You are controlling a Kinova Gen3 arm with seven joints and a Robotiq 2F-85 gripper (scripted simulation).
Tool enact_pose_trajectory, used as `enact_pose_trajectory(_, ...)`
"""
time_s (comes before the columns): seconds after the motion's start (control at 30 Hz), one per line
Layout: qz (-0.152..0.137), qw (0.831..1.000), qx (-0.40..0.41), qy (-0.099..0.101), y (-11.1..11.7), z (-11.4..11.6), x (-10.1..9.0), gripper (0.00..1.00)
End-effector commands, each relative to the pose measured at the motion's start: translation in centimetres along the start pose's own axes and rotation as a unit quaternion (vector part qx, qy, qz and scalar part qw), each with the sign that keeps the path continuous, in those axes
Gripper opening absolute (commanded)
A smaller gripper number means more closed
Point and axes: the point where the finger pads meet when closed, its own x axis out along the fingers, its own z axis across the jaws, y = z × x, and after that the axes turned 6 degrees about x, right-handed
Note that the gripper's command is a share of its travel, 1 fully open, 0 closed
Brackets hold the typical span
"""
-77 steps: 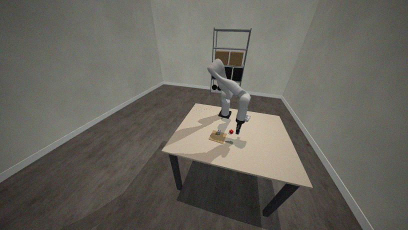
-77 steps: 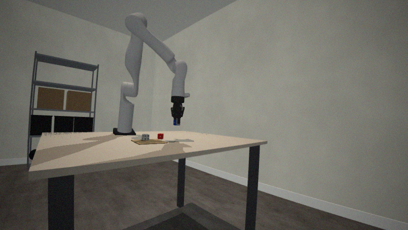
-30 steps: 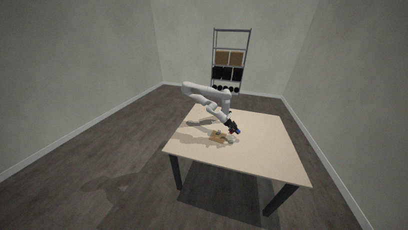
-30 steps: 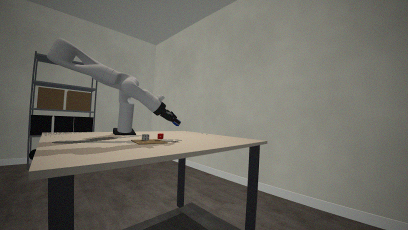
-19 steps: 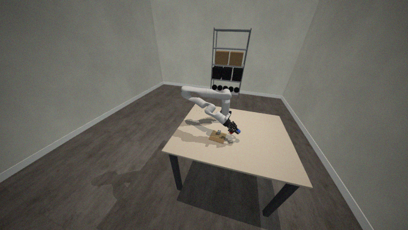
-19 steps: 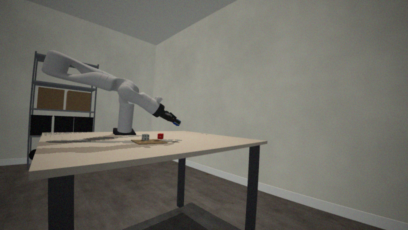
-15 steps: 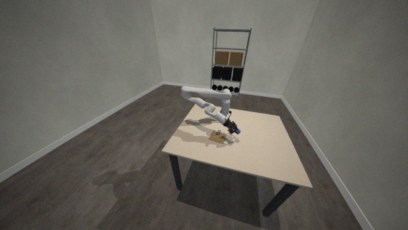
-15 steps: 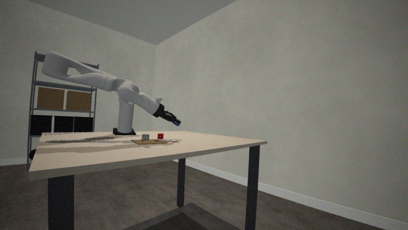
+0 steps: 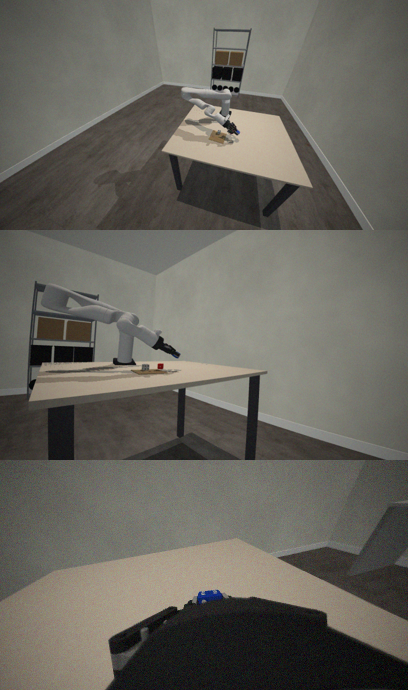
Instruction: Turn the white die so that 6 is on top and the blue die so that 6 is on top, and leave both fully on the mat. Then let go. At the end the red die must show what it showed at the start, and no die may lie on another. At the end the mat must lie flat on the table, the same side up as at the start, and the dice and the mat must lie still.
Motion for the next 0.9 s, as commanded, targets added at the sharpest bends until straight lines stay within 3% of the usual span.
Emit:
enact_pose_trajectory(0.0, 0.004, 1.0, -0.003, -0.002, -0.2, 0.3, 0.3, 0.26)
enact_pose_trajectory(0.47, 0.004, 1.0, -0.003, -0.002, -4.0, 0.8, 2.3, 0.26)
enact_pose_trajectory(0.87, 0.004, 1.0, -0.003, -0.002, -4.6, 0.8, 2.6, 0.26)
